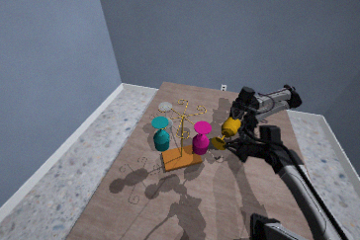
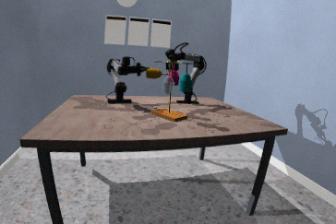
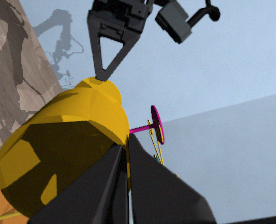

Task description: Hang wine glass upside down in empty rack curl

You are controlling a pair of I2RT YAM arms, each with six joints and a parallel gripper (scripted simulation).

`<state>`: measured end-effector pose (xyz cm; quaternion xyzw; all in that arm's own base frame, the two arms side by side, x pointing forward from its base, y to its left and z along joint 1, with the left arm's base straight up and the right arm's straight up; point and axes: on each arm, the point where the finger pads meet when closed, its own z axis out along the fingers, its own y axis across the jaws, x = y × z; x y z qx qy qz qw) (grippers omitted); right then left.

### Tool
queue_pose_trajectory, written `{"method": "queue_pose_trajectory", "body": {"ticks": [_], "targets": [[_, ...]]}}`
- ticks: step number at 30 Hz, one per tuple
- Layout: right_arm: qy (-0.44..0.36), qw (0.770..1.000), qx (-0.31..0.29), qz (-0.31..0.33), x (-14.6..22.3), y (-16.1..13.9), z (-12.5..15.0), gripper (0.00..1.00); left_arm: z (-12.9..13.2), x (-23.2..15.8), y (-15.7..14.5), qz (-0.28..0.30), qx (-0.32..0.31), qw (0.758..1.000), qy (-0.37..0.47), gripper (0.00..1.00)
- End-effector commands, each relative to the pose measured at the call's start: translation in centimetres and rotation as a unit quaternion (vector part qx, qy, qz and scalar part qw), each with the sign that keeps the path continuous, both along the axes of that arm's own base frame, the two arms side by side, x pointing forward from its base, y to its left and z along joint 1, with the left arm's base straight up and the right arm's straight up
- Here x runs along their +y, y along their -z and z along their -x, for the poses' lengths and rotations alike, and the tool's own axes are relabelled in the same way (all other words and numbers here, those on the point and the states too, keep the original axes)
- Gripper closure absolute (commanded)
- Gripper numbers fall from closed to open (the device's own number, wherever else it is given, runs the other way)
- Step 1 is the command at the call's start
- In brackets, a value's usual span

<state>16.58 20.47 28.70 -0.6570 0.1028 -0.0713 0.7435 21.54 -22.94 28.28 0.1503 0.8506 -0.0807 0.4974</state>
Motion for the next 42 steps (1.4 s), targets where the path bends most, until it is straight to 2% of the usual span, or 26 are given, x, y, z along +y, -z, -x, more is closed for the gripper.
{"method": "queue_pose_trajectory", "body": {"ticks": [1,10,15,16,28,29,32,33,42], "targets": [[0.005,0.999,-0.036,-0.011,0.0,-2.0,0.1,1.0,-0.6,-0.6,0.5,0.001,0.0,1.0,0.004,0.85],[0.005,0.999,-0.036,-0.011,0.0,-2.0,0.1,1.0,-1.3,-0.9,1.0,0.0,0.0,1.0,0.005,0.85],[0.005,0.999,-0.036,-0.011,0.0,-2.0,0.1,1.0,-0.9,-0.3,1.4,-0.014,0.006,1.0,0.004,0.85],[0.005,0.999,-0.036,-0.011,0.0,-2.0,0.1,1.0,-0.9,-0.3,1.4,-0.014,0.006,1.0,0.004,1.0],[0.005,0.999,-0.036,-0.011,0.0,-2.0,0.1,1.0,-0.9,-0.2,1.4,-0.016,0.004,1.0,0.001,1.0],[0.005,0.999,-0.036,-0.011,0.0,-2.0,0.1,0.84,-0.9,-0.2,1.4,-0.016,0.004,1.0,0.001,1.0],[0.005,0.999,-0.036,-0.011,0.0,-2.0,0.1,0.84,-0.9,-0.2,1.4,-0.016,0.004,1.0,0.001,1.0],[0.005,1.0,-0.026,-0.009,0.0,-1.3,0.0,0.84,-1.0,-0.4,0.2,0.006,-0.002,1.0,-0.001,1.0],[0.005,0.999,-0.033,-0.01,0.0,-1.8,0.0,0.84,-1.0,-0.5,0.3,0.003,-0.001,1.0,-0.002,1.0]]}}
